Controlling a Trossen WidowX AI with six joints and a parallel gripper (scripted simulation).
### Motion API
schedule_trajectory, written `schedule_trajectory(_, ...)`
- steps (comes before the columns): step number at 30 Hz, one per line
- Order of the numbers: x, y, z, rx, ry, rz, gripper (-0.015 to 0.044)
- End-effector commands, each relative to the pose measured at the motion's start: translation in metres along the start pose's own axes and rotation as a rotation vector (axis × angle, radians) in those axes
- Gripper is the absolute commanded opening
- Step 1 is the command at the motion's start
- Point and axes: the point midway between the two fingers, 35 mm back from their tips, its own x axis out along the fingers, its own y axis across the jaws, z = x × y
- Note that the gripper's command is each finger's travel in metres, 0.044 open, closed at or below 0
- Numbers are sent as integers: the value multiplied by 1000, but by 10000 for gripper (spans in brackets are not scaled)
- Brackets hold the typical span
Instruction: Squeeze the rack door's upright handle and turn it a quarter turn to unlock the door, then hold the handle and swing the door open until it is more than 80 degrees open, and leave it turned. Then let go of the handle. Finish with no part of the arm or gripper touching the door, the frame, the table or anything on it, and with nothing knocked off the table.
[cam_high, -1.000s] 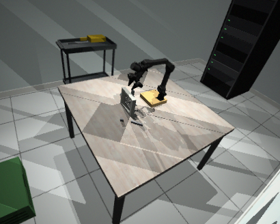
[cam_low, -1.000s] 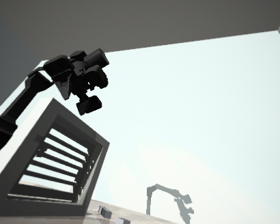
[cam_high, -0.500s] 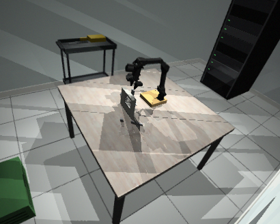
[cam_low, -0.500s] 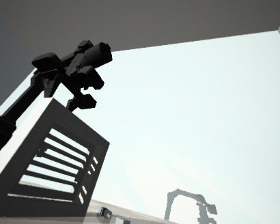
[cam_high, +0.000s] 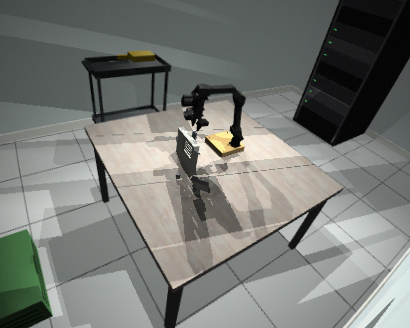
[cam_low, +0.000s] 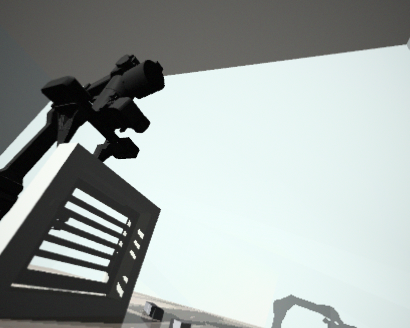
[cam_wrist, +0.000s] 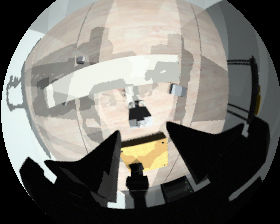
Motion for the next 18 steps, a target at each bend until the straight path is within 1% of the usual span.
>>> schedule_trajectory(1, 10, 1, 0, -5, 14, 7, 283)
schedule_trajectory(18, 38, 1, 0, -5, 14, 7, 283)
